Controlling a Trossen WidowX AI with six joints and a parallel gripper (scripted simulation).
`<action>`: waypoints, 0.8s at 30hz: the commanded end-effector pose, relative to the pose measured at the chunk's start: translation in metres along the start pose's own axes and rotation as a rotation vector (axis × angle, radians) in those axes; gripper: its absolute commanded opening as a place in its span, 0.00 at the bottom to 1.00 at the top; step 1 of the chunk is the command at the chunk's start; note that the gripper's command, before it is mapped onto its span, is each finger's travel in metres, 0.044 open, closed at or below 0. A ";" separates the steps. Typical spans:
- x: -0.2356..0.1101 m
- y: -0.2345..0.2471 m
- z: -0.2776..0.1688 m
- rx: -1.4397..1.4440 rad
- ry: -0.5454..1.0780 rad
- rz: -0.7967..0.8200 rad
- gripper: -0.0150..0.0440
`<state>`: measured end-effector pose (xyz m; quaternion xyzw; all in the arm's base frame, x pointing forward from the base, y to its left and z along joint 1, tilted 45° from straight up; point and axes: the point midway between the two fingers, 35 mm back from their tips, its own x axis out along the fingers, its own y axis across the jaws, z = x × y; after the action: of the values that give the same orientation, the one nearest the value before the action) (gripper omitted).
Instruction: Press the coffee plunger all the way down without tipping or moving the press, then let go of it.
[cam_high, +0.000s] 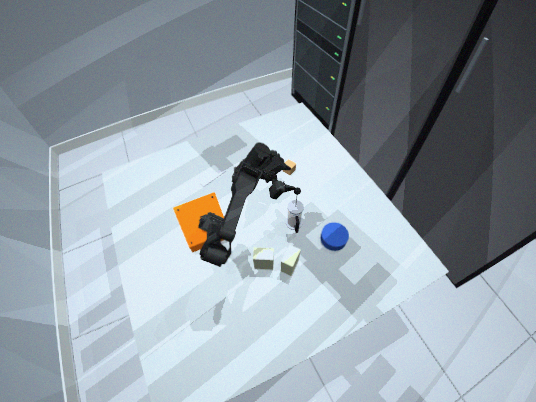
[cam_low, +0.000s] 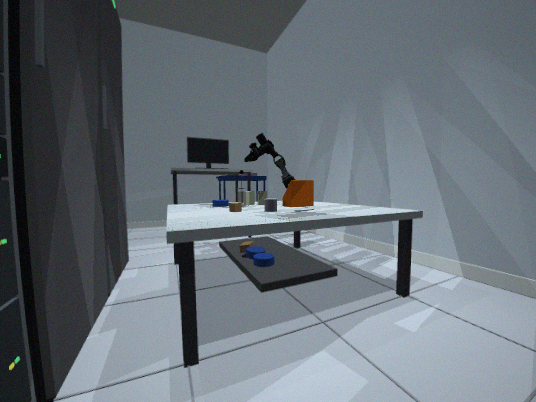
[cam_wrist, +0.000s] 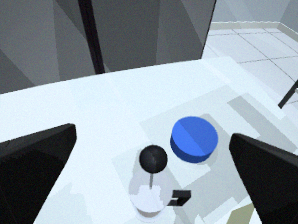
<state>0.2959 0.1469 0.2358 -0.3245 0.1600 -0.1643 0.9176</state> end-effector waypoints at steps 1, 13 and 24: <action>0.001 0.000 -0.015 -0.028 -0.004 -0.001 1.00; 0.026 -0.004 -0.053 -0.028 -0.009 -0.005 1.00; 0.042 -0.003 -0.053 -0.026 -0.007 -0.004 1.00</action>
<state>0.3077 0.1012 0.1964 -0.3302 0.1538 -0.1651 0.9166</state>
